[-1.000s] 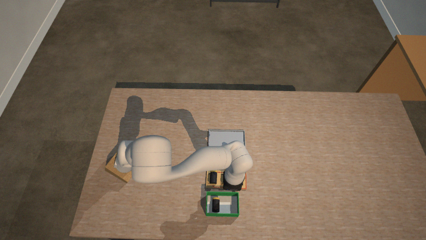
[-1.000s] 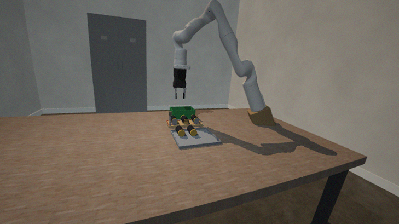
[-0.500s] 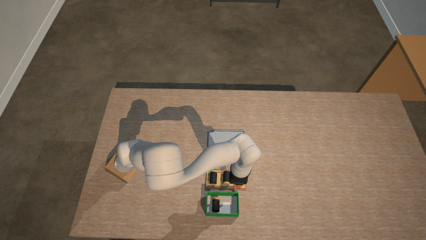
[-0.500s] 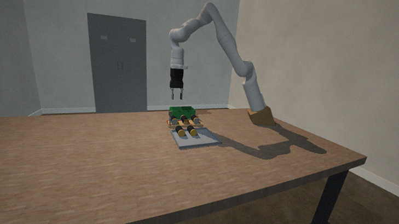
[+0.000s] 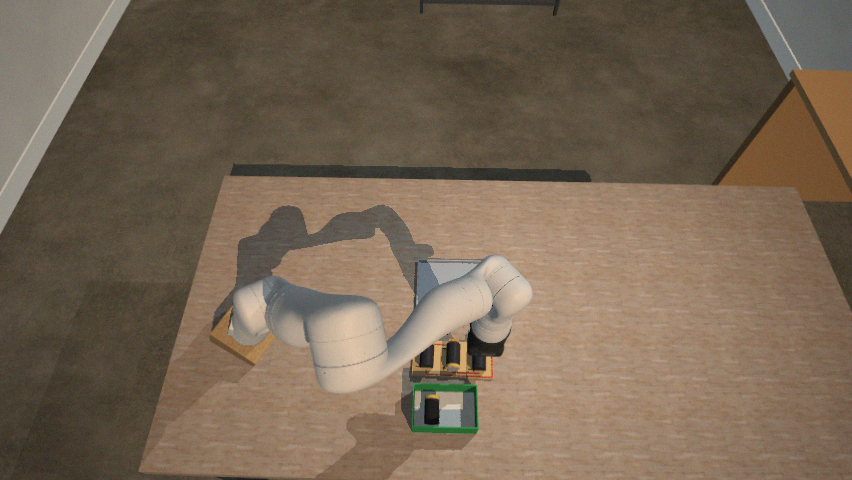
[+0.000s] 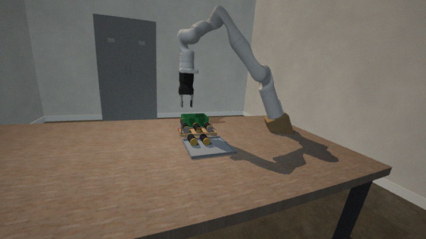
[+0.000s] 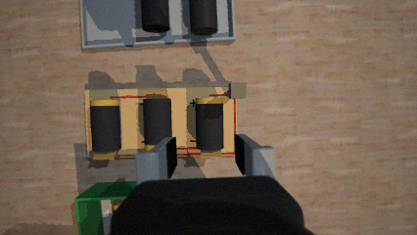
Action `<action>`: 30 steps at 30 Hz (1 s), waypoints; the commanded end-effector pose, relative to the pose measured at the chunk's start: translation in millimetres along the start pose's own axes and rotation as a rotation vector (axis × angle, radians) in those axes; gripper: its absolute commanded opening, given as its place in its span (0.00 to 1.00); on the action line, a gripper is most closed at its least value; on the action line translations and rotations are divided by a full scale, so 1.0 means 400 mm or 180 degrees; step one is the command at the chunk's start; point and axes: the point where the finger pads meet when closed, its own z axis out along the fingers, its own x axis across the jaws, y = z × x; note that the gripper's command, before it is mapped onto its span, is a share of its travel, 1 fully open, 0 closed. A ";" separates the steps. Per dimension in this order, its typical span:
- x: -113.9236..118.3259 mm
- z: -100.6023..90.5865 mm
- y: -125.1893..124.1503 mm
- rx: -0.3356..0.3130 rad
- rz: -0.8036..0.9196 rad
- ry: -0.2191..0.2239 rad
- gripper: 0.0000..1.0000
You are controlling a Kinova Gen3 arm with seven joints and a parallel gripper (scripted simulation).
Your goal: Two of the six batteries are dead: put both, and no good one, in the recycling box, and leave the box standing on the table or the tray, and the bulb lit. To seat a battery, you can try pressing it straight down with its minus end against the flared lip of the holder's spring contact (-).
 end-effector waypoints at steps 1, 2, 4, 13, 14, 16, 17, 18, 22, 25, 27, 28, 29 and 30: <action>0.007 -0.002 -0.022 0.0031 -0.0035 0.0005 0.90; 0.008 -0.002 -0.023 0.0031 -0.0035 0.0005 0.90; 0.010 -0.002 -0.026 0.0031 -0.0035 0.0005 0.90; 0.013 -0.002 -0.029 0.0031 -0.0035 0.0005 0.90; 0.013 -0.002 -0.029 0.0031 -0.0035 0.0005 0.90; 0.013 -0.002 -0.029 0.0031 -0.0035 0.0005 0.90; 0.013 -0.002 -0.029 0.0031 -0.0035 0.0005 0.90; 0.013 -0.002 -0.029 0.0031 -0.0035 0.0005 0.90; 0.013 -0.002 -0.029 0.0031 -0.0012 0.0005 0.90; 0.013 -0.002 -0.029 0.0031 0.0036 0.0005 0.90; 0.013 -0.002 -0.029 0.0031 0.0063 0.0005 0.90; 0.013 -0.002 -0.029 0.0031 0.0070 0.0005 0.90; 0.013 -0.002 -0.029 0.0031 0.0074 0.0005 0.90; 0.013 -0.002 -0.029 0.0031 0.0074 0.0005 0.90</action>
